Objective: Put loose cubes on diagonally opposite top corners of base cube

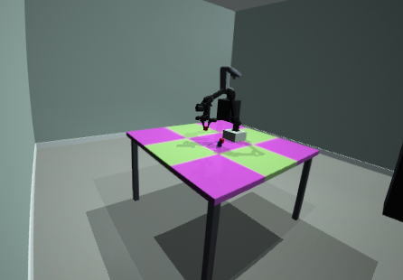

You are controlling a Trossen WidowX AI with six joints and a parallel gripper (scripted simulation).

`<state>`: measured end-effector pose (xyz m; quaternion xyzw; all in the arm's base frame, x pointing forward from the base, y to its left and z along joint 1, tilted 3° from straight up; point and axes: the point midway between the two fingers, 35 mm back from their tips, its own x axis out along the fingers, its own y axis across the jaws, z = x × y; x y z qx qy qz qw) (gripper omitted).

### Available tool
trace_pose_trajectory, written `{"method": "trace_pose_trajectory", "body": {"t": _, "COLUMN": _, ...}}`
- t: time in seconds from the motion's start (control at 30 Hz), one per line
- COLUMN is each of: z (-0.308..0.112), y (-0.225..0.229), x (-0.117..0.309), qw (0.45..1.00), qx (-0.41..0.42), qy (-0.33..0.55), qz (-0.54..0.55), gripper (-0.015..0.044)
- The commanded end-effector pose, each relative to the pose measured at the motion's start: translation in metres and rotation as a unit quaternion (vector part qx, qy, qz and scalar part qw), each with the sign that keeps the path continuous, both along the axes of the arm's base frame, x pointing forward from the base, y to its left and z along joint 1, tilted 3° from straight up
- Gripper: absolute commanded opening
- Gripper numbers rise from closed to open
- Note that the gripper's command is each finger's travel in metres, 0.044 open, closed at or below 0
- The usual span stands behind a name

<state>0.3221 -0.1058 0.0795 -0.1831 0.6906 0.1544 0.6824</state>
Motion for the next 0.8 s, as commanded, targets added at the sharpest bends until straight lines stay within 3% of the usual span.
{"method": "trace_pose_trajectory", "body": {"t": 0.0, "z": 0.000, "y": 0.010, "x": 0.001, "qw": 0.998, "qx": -0.001, "qy": -0.004, "qz": -0.062, "gripper": 0.0105}}
{"method": "trace_pose_trajectory", "body": {"t": 0.77, "z": -0.005, "y": 0.060, "x": 0.001, "qw": 0.925, "qx": 0.002, "qy": -0.017, "qz": -0.379, "gripper": 0.0105}}
